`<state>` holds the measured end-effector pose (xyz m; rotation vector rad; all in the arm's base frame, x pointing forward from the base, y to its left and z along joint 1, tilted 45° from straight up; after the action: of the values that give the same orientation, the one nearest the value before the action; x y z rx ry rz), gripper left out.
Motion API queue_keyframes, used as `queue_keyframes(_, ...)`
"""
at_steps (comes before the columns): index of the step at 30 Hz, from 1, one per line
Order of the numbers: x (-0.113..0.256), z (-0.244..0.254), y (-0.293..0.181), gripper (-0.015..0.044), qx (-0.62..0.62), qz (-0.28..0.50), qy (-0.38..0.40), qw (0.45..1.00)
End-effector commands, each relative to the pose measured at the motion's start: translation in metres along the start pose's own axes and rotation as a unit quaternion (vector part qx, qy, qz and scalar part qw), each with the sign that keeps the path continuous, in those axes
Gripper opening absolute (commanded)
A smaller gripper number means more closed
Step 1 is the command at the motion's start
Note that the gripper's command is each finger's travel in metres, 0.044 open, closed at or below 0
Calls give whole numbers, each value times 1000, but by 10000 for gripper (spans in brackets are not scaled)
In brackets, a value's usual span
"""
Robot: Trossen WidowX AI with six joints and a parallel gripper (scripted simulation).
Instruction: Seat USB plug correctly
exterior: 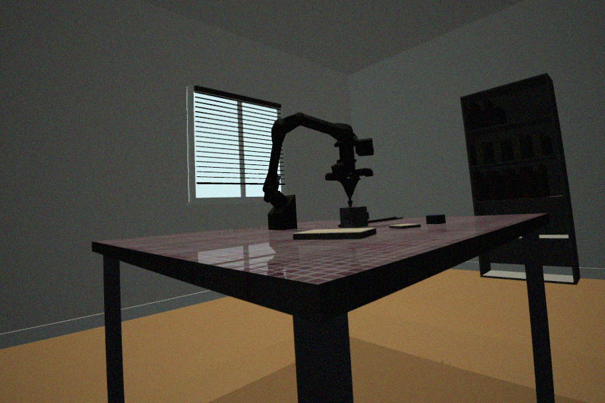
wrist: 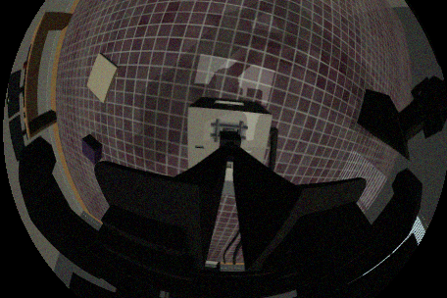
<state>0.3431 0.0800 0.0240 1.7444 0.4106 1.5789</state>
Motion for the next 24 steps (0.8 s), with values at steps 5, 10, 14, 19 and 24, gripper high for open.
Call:
queue_keyframes(5, -1, 0, 0, 0, 1, 0, 2, 1000)
queue_keyframes(10, -2, 0, 0, 0, 1, 0, 2, 1000)
queue_keyframes(14, -2, 0, 0, 0, 1, 0, 2, 1000)
queue_keyframes(19, -3, 0, 0, 0, 1, 0, 2, 1000)
queue_keyframes(24, -3, 0, 0, 0, 1, 0, 2, 1000)
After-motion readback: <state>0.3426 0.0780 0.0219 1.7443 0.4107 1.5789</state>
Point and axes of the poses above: the point midway between the two fingers, 35 mm back from their tips, its own x axis back along the fingers, its own z axis across the jaws, y = z × x, the point moved 9 cm from there along x, back along the fingers, and after that the axes turned 12 degrees about -x, right-handed, at the moved point
